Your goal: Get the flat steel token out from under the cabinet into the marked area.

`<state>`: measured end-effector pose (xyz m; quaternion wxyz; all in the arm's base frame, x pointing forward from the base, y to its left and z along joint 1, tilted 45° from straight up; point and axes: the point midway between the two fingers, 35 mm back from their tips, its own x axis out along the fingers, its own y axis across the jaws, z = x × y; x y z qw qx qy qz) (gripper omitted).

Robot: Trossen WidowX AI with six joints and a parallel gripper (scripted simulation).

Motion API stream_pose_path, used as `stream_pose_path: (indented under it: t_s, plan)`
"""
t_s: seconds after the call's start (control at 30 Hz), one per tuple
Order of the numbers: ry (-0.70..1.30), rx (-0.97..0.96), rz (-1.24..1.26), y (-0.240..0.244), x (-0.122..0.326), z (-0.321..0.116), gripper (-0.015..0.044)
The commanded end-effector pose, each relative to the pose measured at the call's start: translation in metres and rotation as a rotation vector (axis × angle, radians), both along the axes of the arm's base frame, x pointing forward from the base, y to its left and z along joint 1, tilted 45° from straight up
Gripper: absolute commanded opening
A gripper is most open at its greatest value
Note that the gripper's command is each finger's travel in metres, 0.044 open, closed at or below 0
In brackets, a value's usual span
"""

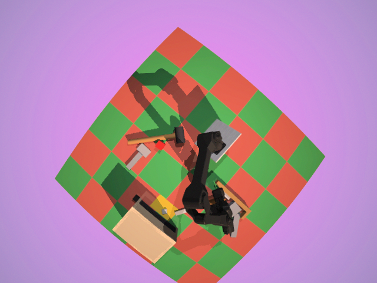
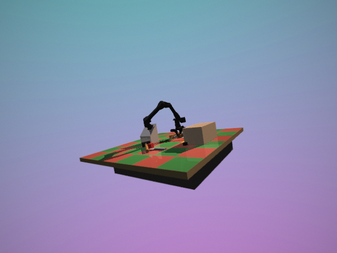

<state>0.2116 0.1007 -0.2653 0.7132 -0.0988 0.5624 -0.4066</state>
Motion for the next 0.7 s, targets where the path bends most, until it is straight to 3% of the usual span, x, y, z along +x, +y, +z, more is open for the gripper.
stream_pose_path:
  t_s: [0.0,0.3,0.43,0.67]
  plan:
    - [0.000,0.001,-0.001,0.000,0.001,0.001,0.0105]
    - [0.000,0.001,-0.001,0.002,0.001,0.002,0.0341]
    - [-0.002,0.005,0.001,0.024,0.002,0.022,0.0440]
    - [-0.007,0.009,0.005,0.071,-0.004,0.073,0.0440]
